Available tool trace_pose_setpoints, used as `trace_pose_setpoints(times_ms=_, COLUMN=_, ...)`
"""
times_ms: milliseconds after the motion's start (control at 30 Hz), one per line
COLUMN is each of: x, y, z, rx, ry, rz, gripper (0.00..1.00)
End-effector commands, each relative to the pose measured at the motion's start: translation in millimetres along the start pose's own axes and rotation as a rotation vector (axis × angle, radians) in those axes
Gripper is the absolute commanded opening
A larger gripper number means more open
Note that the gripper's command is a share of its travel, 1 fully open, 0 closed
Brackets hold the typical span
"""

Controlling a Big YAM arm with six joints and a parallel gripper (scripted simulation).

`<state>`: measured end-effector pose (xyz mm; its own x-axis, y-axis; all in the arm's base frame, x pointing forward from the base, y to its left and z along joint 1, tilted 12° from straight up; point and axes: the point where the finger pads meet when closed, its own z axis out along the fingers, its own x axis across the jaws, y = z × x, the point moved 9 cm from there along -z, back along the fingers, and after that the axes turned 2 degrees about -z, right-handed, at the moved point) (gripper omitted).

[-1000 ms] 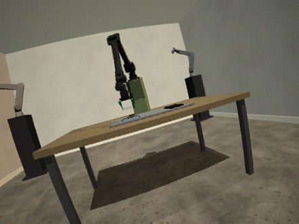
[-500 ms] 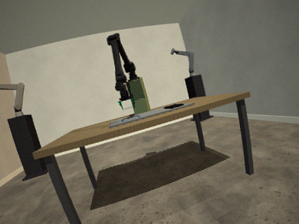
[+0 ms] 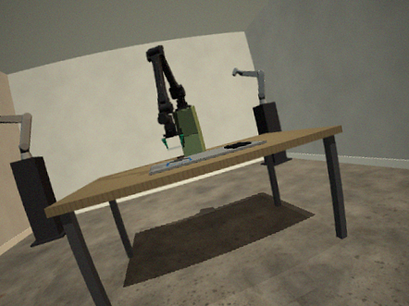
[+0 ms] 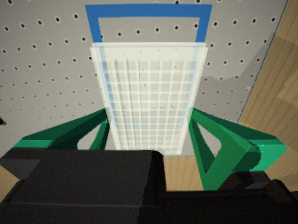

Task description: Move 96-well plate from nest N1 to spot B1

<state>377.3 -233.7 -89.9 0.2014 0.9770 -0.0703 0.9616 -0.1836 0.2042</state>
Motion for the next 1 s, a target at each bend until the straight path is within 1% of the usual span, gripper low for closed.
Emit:
trace_pose_setpoints(times_ms=0, x=-3, y=0, z=5.7, rx=-0.009, ry=-0.003, rz=-0.005, gripper=0.0)
trace_pose_setpoints(times_ms=67, x=-5, y=5, z=8.4, rx=-0.02, ry=-0.007, rz=-0.005, gripper=0.0)
trace_pose_setpoints(times_ms=333, x=-6, y=6, z=21.9, rx=-0.019, ry=-0.007, rz=-0.005, gripper=0.0)
trace_pose_setpoints(times_ms=400, x=-6, y=6, z=21.9, rx=-0.019, ry=-0.007, rz=-0.005, gripper=0.0)
trace_pose_setpoints(times_ms=433, x=-10, y=18, z=8.2, rx=-0.051, ry=-0.019, rz=-0.005, gripper=0.0)
trace_pose_setpoints(times_ms=467, x=-9, y=14, z=16.4, rx=-0.04, ry=-0.014, rz=-0.005, gripper=0.0)
trace_pose_setpoints(times_ms=500, x=-6, y=7, z=27.0, rx=-0.019, ry=-0.006, rz=-0.005, gripper=0.0)
trace_pose_setpoints(times_ms=900, x=-5, y=6, z=47.3, rx=-0.017, ry=-0.006, rz=-0.005, gripper=0.0)
trace_pose_setpoints(times_ms=967, x=-5, y=6, z=47.3, rx=-0.017, ry=-0.006, rz=-0.005, gripper=0.0)
